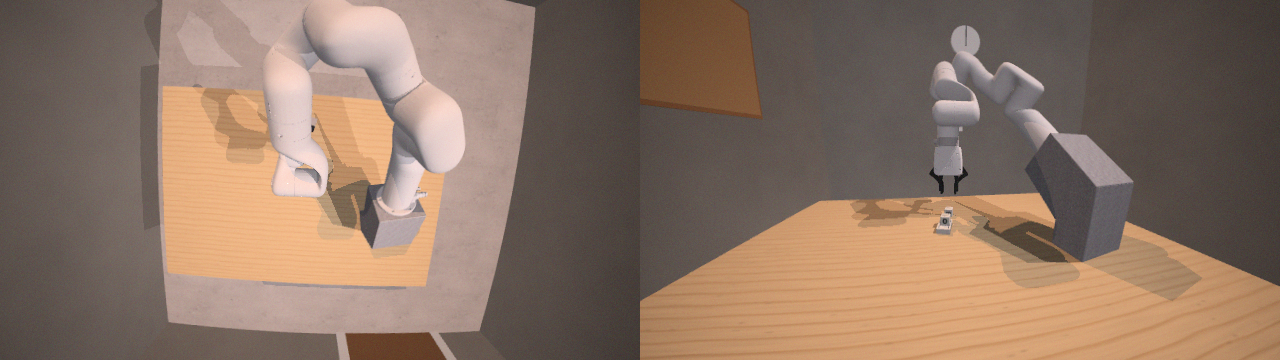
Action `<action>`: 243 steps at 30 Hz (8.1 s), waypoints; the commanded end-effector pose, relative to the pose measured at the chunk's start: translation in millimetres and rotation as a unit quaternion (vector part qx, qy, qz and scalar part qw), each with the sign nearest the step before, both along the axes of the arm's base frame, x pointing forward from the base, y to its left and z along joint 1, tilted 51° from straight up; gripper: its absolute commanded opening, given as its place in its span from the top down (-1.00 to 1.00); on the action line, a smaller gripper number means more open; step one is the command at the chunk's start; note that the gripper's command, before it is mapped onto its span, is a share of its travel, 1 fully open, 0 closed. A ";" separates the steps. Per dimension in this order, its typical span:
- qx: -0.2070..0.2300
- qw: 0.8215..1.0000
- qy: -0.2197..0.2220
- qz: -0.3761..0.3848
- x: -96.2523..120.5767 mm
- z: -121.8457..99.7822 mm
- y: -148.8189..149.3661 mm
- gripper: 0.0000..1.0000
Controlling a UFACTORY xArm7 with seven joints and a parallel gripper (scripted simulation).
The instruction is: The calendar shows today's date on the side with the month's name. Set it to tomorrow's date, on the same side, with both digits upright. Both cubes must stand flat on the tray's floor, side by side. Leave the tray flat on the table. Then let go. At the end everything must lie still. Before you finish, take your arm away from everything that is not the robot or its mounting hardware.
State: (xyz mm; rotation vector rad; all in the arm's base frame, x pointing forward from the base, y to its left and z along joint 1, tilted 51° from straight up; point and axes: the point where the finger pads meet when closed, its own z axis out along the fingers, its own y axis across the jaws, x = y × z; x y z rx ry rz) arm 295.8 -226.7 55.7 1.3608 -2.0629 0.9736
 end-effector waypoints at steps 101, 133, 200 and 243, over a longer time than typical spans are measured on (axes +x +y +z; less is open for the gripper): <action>0.000 1.000 -0.001 0.001 0.1 -33.4 -39.5 0.05; 0.000 1.000 -0.001 0.001 1.2 -33.8 -39.1 0.05; 0.000 1.000 -0.001 0.001 1.1 -50.4 -59.5 0.05; 0.000 1.000 -0.001 0.001 1.1 -50.4 -59.5 0.47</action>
